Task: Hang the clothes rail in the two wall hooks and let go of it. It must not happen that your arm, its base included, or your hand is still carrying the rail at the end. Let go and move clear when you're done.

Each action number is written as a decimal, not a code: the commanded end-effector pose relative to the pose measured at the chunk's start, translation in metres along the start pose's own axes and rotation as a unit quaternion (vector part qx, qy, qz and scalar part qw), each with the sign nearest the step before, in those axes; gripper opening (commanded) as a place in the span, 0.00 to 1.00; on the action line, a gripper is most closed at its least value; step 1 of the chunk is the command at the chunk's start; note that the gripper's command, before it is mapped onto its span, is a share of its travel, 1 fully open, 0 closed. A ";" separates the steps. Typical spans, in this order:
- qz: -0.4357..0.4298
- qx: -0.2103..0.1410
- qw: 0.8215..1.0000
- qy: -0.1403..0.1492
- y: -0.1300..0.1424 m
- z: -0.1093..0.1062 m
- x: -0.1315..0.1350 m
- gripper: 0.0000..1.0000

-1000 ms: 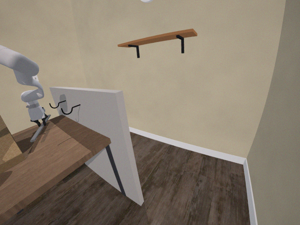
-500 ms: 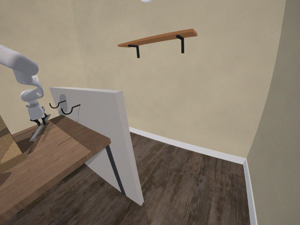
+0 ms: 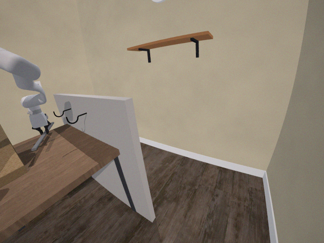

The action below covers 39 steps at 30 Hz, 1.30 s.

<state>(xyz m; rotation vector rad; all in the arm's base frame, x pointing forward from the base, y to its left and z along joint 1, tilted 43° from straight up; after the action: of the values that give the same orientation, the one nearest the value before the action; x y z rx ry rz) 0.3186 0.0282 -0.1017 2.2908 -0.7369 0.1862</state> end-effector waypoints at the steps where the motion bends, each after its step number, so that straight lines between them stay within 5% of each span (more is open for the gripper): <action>1: 0.000 0.002 1.000 0.000 -0.001 -0.009 0.000 0.00; 39: 0.000 0.002 1.000 0.001 -0.001 -0.066 0.000 0.00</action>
<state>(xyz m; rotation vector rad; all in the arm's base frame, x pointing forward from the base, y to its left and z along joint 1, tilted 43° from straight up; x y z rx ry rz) 0.3228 0.0663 -0.0598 2.2904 -0.7369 0.1858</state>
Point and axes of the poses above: the point where the finger pads meet when closed, its own z axis out along the fingers, its own x axis across the jaws, y = z × x, the point moved 5 cm from there along -z, back along the fingers, and after that the axes turned 1 degree about -z, right-handed, at the moved point
